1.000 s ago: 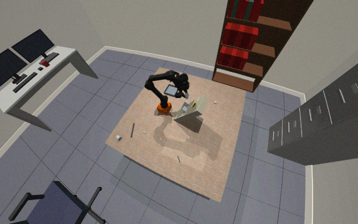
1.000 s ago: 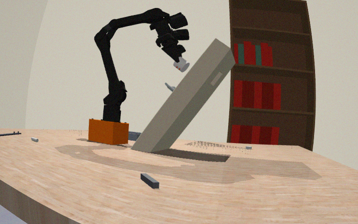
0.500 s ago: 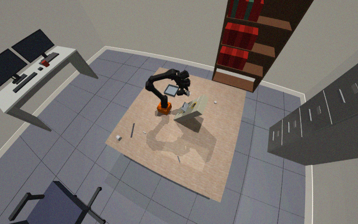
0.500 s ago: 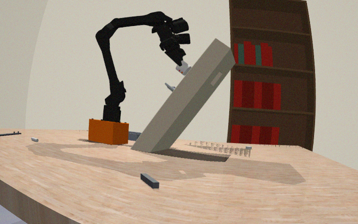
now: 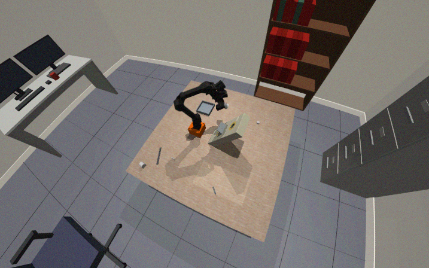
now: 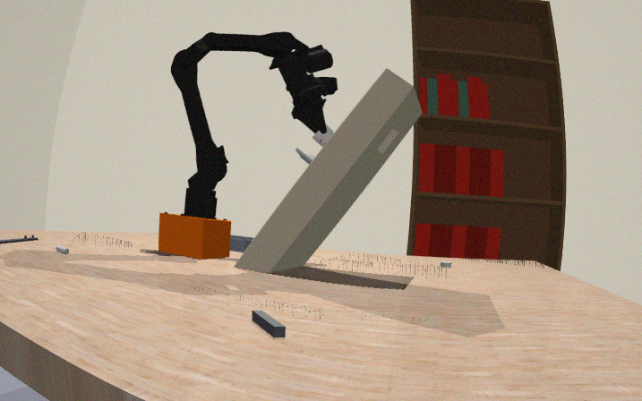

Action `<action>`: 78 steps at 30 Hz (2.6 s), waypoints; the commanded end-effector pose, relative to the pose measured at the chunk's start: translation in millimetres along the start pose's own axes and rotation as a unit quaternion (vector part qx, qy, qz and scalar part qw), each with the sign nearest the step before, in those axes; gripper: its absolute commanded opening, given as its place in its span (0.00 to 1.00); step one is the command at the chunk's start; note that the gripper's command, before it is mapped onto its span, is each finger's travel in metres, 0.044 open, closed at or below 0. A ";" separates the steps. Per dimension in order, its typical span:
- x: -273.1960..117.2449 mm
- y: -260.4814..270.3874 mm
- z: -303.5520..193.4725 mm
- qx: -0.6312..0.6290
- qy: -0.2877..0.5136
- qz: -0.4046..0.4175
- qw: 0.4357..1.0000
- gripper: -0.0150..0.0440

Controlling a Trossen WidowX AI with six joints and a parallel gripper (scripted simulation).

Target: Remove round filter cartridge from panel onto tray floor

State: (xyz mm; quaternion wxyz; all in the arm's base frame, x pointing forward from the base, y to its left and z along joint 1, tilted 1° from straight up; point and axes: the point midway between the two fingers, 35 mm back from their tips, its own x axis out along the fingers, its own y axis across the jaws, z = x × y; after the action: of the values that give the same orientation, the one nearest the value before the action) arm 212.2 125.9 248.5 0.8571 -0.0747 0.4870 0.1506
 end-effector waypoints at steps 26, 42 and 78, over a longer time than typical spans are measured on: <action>3.8 114.4 -48.7 -0.280 -0.009 0.164 0.946 0.25; 29.1 159.6 -104.1 -0.379 0.003 0.218 0.899 0.25; 86.5 212.0 -253.6 -0.520 -0.006 0.307 0.797 0.25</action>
State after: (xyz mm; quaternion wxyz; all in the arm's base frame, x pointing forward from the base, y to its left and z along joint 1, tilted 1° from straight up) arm -22.2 271.8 62.9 0.6001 -0.3541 0.3265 0.6387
